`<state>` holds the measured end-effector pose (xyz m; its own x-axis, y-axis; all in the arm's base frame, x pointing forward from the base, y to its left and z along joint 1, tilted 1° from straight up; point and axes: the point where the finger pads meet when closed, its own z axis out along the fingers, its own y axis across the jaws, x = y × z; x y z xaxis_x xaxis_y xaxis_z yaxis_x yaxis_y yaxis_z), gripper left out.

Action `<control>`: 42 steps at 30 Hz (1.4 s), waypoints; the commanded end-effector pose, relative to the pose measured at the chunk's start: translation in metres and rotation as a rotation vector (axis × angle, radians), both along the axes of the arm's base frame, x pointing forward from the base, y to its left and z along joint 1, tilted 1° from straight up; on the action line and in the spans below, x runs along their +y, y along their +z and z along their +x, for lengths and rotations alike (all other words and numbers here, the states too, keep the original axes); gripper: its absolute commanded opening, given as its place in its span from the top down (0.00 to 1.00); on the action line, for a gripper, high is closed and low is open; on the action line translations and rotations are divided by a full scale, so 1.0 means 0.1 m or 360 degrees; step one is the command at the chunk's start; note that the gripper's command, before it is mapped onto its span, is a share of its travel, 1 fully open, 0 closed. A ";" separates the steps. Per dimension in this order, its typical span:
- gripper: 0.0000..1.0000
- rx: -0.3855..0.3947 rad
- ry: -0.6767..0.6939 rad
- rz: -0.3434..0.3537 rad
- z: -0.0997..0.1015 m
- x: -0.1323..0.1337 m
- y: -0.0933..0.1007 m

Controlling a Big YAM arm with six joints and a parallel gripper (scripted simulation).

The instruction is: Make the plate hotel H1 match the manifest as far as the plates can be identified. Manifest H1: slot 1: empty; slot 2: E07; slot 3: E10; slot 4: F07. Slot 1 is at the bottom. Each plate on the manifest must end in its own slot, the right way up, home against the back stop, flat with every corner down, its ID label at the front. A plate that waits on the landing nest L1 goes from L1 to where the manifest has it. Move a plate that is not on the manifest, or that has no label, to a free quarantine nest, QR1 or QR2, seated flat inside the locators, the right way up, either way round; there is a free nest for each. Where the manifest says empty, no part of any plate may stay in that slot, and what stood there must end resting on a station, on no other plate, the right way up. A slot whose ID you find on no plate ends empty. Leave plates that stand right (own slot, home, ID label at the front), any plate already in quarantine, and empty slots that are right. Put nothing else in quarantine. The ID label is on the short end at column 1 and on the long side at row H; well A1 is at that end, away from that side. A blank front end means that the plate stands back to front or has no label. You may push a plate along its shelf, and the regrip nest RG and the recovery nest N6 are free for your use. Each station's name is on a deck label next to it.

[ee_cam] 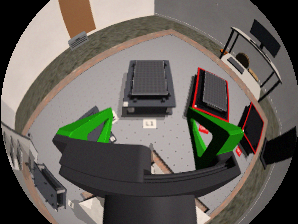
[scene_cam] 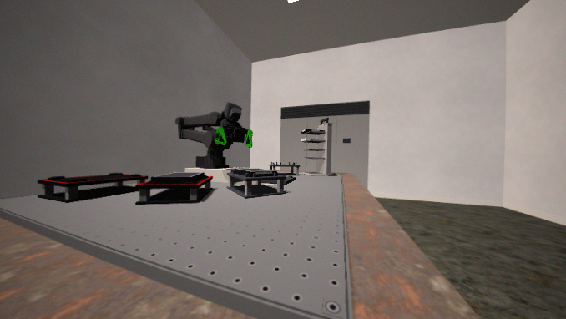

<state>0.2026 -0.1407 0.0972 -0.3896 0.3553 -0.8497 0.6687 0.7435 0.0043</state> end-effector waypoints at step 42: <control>0.00 -0.0089 -0.0006 -0.0056 0.05 -0.06 1.33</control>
<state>0.2052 -0.1419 0.1829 -0.3812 0.3523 -0.8547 0.6663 0.7456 0.0101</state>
